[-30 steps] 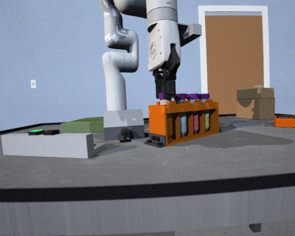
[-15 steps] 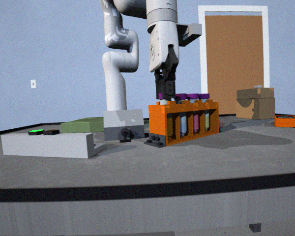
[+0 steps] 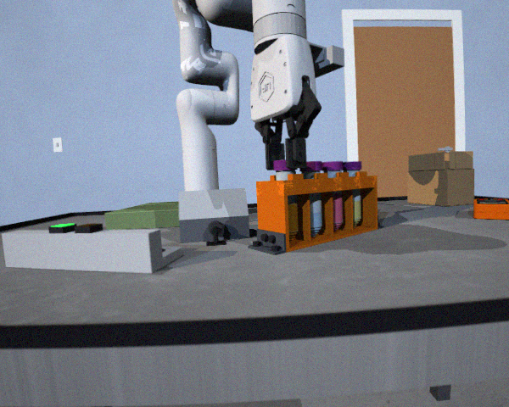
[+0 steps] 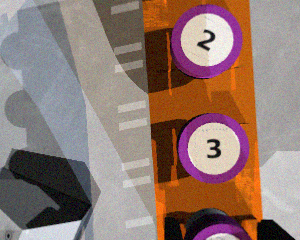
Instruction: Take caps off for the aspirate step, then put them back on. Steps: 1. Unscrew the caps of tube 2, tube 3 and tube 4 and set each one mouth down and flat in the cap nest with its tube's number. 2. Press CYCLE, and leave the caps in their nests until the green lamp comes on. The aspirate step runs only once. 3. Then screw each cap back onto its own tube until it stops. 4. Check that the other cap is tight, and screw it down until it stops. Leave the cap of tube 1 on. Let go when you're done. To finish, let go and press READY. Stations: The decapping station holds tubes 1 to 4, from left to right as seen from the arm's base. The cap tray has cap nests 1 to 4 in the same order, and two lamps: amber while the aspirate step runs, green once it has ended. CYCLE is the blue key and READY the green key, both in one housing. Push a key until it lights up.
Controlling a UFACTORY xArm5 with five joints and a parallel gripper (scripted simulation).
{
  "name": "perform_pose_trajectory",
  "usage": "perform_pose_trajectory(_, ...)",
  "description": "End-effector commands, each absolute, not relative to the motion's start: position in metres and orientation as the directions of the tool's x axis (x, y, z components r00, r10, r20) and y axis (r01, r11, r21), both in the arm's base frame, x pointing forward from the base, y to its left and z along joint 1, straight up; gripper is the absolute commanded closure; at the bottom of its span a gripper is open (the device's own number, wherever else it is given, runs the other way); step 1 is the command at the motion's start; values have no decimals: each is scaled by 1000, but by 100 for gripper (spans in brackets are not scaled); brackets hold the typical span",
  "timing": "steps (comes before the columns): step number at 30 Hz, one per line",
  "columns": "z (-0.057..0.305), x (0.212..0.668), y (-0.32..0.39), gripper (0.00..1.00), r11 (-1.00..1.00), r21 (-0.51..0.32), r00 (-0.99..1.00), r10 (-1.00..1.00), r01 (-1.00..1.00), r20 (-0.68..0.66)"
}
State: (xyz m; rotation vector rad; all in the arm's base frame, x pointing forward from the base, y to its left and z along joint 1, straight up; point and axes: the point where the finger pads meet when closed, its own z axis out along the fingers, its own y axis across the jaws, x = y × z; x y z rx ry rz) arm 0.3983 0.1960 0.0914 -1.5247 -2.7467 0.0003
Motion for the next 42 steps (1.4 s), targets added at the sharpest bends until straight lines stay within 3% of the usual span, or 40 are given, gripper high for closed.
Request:
perform_pose_trajectory(1, 93, 399, 197, 54, 720, 3, -720, 694, 694, 0)
perform_pose_trajectory(5, 93, 399, 197, 54, 773, 3, -773, 634, 634, 0)
perform_pose_trajectory(18, 93, 399, 197, 54, 986, 3, -986, 166, 166, -2)
perform_pose_trajectory(26, 93, 399, 197, 54, 989, 3, -989, 148, 148, -2)
perform_pose_trajectory(27, 93, 399, 197, 100, 989, 3, -989, 148, 148, -2)
perform_pose_trajectory(42, 93, 399, 197, 100, 980, 3, -980, 197, 197, -2)
